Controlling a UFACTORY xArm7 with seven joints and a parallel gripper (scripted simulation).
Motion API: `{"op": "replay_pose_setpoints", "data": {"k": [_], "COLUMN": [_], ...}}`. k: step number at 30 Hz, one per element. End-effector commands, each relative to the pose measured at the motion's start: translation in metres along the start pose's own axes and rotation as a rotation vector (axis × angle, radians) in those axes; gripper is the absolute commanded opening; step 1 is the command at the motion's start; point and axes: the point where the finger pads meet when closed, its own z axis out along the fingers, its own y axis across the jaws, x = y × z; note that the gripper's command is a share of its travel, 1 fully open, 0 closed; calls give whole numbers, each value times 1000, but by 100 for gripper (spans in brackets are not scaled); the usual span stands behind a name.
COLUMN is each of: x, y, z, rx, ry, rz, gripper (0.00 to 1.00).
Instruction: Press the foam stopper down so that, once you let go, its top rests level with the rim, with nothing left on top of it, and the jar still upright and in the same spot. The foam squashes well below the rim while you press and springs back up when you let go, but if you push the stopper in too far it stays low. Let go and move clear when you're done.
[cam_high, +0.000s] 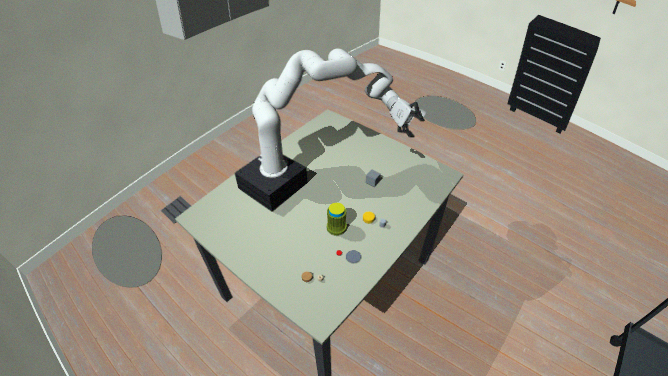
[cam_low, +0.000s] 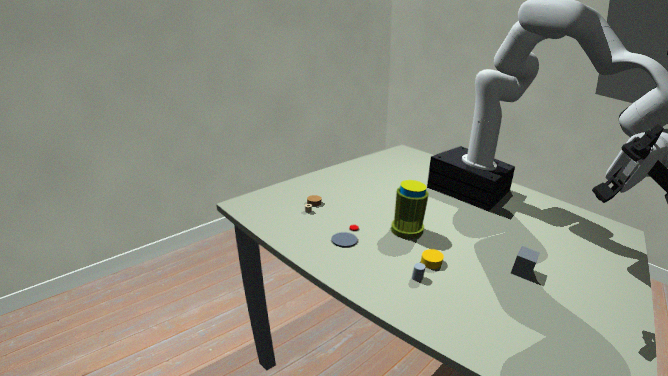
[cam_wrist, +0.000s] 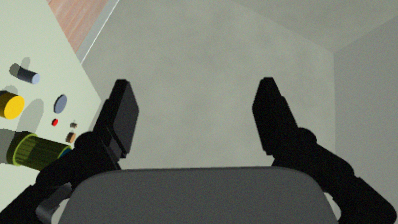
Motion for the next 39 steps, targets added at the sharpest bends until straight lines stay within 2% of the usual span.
{"op": "replay_pose_setpoints", "data": {"k": [1, 17, 18, 21, 23, 25, 28, 29, 30, 31, 32, 34, 35, 36, 37, 39], "x": [0, 0, 0, -6, -18, -39, -74, -82, -93, -102, -112, -112, -141, -148, -156, -173], "y": [3, 3, 2, -3, -13, -32, -64, -70, -81, -87, -98, -98, -121, -126, -135, -147], "z": [0, 0, 0, 6, 20, 40, 63, 70, 74, 82, 84, 84, 98, 102, 101, 110], "rx": [-1, -1, -1, 23, 72, 156, 353, 353, 434, 434, 523, 523, 615, 615, 711, 711], "ry": [0, 0, 0, -12, -36, -76, -161, -161, -194, -194, -227, -227, -261, -261, -294, -294], "rz": [5, 5, 5, 0, -7, -16, -10, -10, 3, 3, 23, 23, 53, 53, 92, 92], "gripper": [100, 100, 0, 0, 0, 0, 0, 0, 0, 0, 0, 0, 0, 0, 0, 0]}}
